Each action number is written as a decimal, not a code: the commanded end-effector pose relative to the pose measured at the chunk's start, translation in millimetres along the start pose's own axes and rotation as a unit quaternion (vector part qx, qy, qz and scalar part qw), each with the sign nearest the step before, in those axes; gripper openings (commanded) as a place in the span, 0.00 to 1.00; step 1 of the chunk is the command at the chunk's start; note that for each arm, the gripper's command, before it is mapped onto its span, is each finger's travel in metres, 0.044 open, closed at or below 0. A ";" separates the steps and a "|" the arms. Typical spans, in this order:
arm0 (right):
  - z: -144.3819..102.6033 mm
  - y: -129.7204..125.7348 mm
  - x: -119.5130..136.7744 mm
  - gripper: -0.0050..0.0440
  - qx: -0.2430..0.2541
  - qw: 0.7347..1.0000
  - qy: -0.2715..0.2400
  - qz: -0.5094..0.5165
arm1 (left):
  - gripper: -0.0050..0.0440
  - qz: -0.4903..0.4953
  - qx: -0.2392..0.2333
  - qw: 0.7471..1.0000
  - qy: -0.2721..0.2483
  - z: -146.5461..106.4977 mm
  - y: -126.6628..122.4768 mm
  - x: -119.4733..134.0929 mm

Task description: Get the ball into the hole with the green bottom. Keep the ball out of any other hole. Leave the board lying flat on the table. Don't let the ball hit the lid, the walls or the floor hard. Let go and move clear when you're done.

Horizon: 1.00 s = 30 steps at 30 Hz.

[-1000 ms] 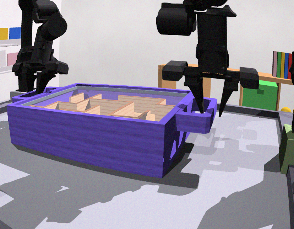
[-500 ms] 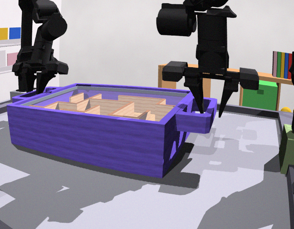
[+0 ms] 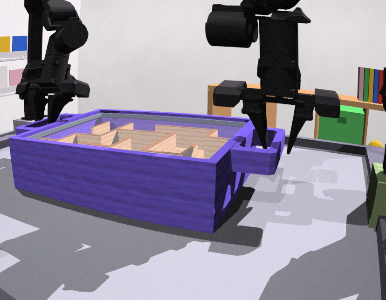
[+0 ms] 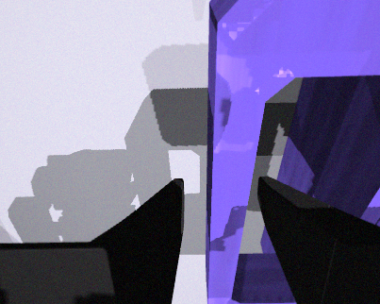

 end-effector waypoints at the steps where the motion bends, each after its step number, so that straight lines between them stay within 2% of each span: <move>1: 0.4 -1.0 -1.0 0.43 0.001 1.000 -0.002 -0.001 | 0.43 0.002 0.009 1.000 0.003 -4.9 -3.5 3.0; 21: -0.5 -1.4 -1.1 0.43 0.000 1.000 -0.002 -0.001 | 0.43 0.004 0.015 1.000 0.007 -8.5 -5.3 4.9; 22: -0.6 -1.4 -1.2 0.43 0.000 1.000 -0.002 -0.001 | 0.10 0.004 0.016 1.000 0.007 -8.7 -5.4 5.0; 30: -0.8 -1.3 -1.2 0.43 -0.001 1.000 -0.002 -0.001 | 0.10 0.004 0.009 1.000 0.005 -5.3 -3.1 3.7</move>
Point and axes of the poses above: on each arm, the point midway between the two fingers, 35 mm back from their tips, its own z axis out along the fingers, its own y axis across the jaws, x = y × z, the point moved 1 cm from there along -z, back along the fingers, and after that the axes turned 10 degrees about z, right-handed, at the moved point
